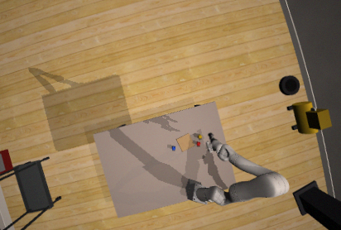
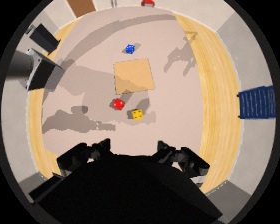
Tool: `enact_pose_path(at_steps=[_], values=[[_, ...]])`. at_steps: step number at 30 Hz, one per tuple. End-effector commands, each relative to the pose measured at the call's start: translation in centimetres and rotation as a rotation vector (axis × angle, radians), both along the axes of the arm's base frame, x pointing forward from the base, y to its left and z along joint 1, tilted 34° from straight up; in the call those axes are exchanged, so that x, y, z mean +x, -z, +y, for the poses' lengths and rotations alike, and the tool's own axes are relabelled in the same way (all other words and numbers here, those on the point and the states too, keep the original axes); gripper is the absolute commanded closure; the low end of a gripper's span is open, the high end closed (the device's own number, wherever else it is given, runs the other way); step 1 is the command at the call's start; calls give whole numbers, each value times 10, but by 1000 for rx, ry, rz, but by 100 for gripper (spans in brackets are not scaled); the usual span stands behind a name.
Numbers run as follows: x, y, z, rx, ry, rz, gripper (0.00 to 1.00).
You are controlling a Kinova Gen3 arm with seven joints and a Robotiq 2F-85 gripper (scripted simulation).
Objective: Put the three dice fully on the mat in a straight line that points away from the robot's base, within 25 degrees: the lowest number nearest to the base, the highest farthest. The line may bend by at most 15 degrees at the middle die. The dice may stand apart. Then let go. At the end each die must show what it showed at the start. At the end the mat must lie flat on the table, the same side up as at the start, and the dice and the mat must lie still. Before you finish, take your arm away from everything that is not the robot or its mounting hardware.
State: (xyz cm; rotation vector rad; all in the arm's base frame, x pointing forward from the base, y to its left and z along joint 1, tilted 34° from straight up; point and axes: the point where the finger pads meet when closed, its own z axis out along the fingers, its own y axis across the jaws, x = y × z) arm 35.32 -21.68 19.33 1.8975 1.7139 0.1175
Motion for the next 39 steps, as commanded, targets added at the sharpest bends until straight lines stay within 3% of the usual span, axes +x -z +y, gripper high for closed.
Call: enact_pose_path(at_steps=[1,21,39], values=[[2,-3,0,-13,-9,-1,0],[4,-1,-2,-12,-4,-5,0],[11,15,-8,-9,-6,-1,0]])
